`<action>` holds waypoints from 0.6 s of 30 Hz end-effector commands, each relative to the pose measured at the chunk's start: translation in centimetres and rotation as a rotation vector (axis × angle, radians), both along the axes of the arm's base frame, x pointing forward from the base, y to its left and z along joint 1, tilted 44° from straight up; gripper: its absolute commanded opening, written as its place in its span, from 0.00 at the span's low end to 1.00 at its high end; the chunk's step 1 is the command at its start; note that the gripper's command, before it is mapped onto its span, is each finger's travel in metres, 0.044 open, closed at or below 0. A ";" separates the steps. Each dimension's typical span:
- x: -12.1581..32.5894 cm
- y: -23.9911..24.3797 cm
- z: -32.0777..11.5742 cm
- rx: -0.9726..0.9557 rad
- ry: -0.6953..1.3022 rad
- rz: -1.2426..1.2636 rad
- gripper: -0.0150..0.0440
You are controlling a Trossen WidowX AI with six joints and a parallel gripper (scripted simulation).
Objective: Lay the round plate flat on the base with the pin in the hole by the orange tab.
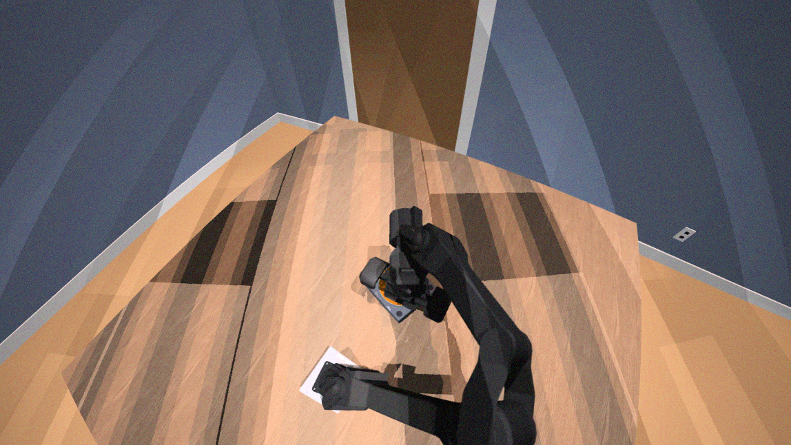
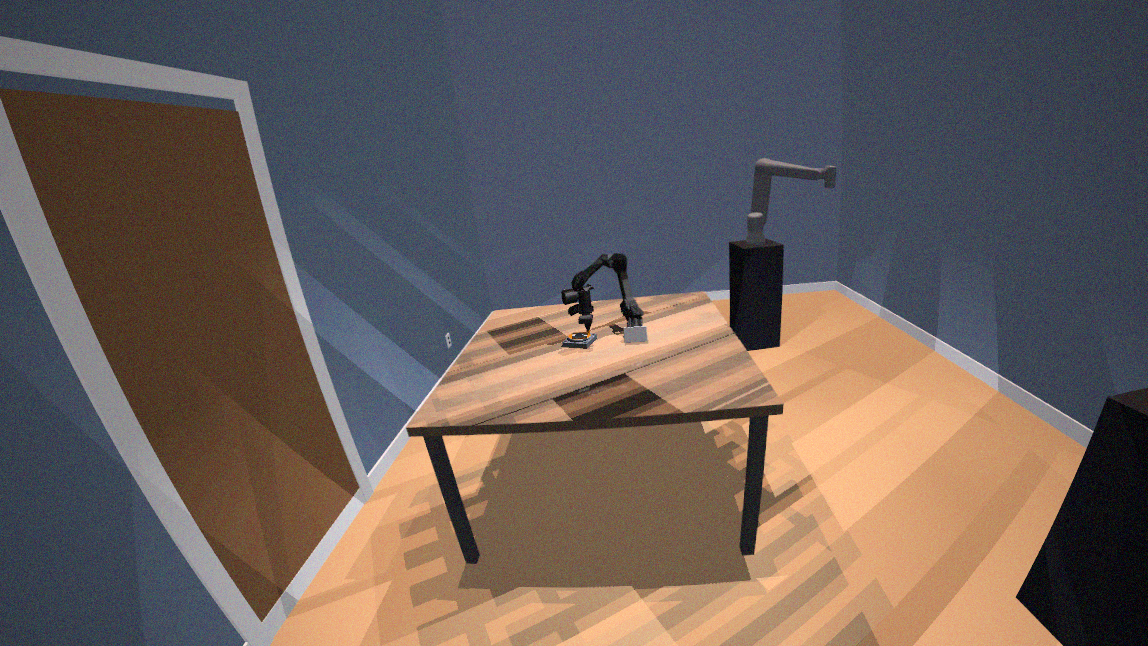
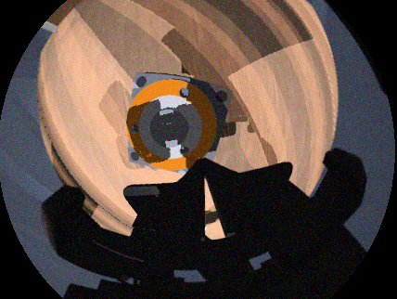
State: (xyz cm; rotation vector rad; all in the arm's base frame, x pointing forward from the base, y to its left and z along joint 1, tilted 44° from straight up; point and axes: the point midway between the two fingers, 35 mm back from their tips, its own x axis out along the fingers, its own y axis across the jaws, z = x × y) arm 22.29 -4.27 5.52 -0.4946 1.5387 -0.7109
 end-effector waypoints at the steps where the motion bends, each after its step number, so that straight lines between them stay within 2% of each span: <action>1: -0.5 0.4 -0.6 0.002 0.003 -0.005 0.25; 18: -0.9 1.8 -1.9 0.003 0.003 -0.005 0.25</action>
